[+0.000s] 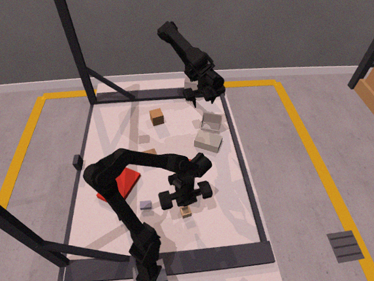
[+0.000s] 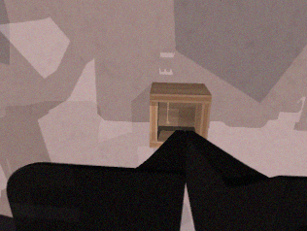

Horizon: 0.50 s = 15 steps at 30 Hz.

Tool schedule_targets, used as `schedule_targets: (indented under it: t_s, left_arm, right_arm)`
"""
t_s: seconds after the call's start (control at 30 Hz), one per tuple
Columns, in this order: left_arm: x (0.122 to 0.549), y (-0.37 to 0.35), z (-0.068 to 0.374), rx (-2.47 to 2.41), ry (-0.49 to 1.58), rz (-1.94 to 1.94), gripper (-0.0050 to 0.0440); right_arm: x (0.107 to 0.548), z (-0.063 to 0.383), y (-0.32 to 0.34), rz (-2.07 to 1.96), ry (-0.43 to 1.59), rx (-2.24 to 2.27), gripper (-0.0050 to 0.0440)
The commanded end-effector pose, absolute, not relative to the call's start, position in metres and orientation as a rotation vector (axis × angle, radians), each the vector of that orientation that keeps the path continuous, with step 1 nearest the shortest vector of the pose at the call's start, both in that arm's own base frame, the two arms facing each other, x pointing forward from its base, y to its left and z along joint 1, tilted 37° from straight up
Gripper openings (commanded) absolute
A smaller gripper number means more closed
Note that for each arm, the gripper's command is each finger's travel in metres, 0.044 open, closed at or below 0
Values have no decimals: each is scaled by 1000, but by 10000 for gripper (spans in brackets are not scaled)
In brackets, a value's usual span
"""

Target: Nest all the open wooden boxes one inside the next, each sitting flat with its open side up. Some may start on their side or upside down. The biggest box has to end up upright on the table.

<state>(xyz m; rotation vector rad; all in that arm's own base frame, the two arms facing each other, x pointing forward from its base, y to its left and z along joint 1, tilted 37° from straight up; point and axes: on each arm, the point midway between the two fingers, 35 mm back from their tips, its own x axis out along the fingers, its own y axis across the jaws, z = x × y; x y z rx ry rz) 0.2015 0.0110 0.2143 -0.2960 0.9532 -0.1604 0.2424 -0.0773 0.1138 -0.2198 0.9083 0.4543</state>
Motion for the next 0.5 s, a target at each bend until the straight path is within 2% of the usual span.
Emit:
schedule_targets:
  t_s: [0.0, 0.23, 0.47]
  left_arm:
    - [194, 11, 221, -287, 983, -162, 400]
    - [192, 9, 220, -292, 986, -167, 400]
    - [192, 9, 220, -292, 986, -167, 400]
  right_arm:
    - [240, 115, -78, 451, 888, -246, -50]
    - [241, 112, -77, 454, 897, -239, -50]
    - [258, 80, -68, 461, 905, -242, -50]
